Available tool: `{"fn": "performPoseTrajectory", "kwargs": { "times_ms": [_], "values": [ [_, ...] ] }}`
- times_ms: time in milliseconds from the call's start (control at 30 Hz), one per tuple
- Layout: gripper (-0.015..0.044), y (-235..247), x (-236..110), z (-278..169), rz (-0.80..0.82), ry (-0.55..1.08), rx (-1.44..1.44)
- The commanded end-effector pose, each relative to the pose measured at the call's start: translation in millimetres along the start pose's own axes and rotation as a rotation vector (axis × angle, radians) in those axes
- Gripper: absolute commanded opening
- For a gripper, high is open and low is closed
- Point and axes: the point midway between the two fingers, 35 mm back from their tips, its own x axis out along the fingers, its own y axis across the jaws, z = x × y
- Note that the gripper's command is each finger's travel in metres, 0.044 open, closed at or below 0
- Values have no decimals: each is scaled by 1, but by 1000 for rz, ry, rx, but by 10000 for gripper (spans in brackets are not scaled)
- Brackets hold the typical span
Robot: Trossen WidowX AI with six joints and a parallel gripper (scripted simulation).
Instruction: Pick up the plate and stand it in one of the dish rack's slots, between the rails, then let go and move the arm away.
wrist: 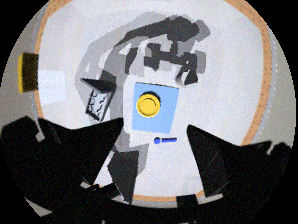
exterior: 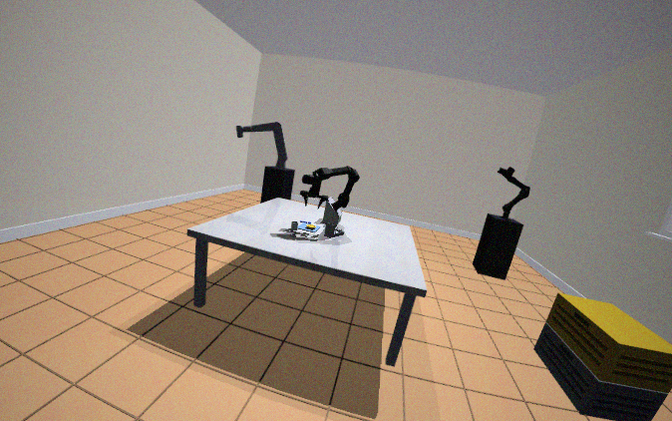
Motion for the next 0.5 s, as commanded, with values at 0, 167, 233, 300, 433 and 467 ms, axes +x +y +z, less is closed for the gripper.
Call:
{"fn": "performPoseTrajectory", "kwargs": {
  "times_ms": [0, 167, 233, 300, 433, 467],
  "values": [
    [400, 12, 60, -10, 28, 34, 10],
    [400, 16, 79, -11, 32, 35, 9],
    [400, 16, 80, -11, 32, 35, 9],
    [400, 16, 83, -11, 32, 35, 9],
    [400, 16, 89, -10, 31, 34, 9],
    [400, 17, 91, -10, 31, 34, 9]
  ]
}}
